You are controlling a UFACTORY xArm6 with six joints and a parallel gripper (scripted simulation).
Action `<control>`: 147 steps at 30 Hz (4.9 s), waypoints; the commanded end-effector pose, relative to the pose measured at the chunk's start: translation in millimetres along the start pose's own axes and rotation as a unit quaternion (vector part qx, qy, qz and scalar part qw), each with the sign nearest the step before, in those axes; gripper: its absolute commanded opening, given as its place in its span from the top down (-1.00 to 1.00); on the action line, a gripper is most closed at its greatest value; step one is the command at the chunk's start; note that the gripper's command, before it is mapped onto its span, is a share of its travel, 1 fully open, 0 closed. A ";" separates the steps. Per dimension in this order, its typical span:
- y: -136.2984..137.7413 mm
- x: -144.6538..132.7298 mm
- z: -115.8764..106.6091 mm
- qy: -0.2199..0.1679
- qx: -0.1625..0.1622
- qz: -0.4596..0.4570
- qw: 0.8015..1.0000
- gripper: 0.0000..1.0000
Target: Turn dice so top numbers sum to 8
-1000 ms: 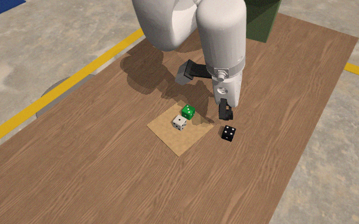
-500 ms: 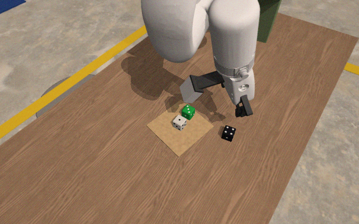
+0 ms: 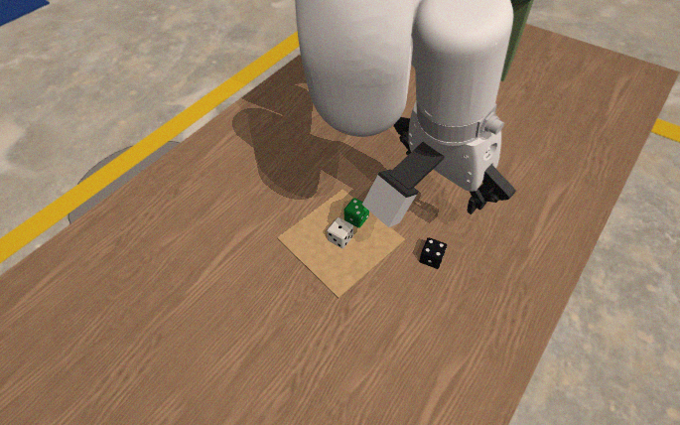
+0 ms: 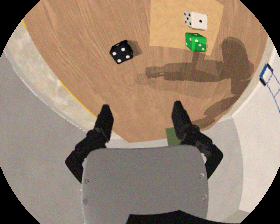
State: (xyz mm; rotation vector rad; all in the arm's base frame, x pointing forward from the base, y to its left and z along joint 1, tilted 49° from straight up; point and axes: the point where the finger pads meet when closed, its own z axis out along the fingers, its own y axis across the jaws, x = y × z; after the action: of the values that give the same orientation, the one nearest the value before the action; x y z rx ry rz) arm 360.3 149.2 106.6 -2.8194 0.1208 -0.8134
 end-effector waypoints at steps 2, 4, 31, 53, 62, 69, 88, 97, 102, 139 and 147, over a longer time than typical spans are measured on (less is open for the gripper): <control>-0.7 -0.4 0.1 0.004 -0.008 -0.106 0.994 -1.00; -0.9 -0.2 0.2 0.007 -0.011 -0.143 0.990 -1.00; -7.8 15.6 0.2 0.048 -0.048 -0.558 0.827 -1.00; -24.8 40.1 -3.3 0.086 -0.092 -0.798 0.589 -1.00; -26.3 41.9 -3.6 0.088 -0.096 -0.810 0.571 0.05; -26.3 41.9 -3.6 0.088 -0.096 -0.810 0.571 0.05; -26.3 41.9 -3.6 0.088 -0.096 -0.810 0.571 0.05; -26.3 41.9 -3.6 0.088 -0.096 -0.810 0.571 0.05; -26.3 42.0 -3.1 0.088 -0.096 -0.810 0.571 0.05; -27.0 52.2 35.9 0.088 -0.096 -0.810 0.571 0.05; -27.2 53.9 42.6 0.088 -0.096 -0.810 0.571 0.05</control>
State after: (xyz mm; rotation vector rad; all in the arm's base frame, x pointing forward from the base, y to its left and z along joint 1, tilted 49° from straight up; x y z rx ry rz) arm 426.9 175.1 106.9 -2.1434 -2.7167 -1.2155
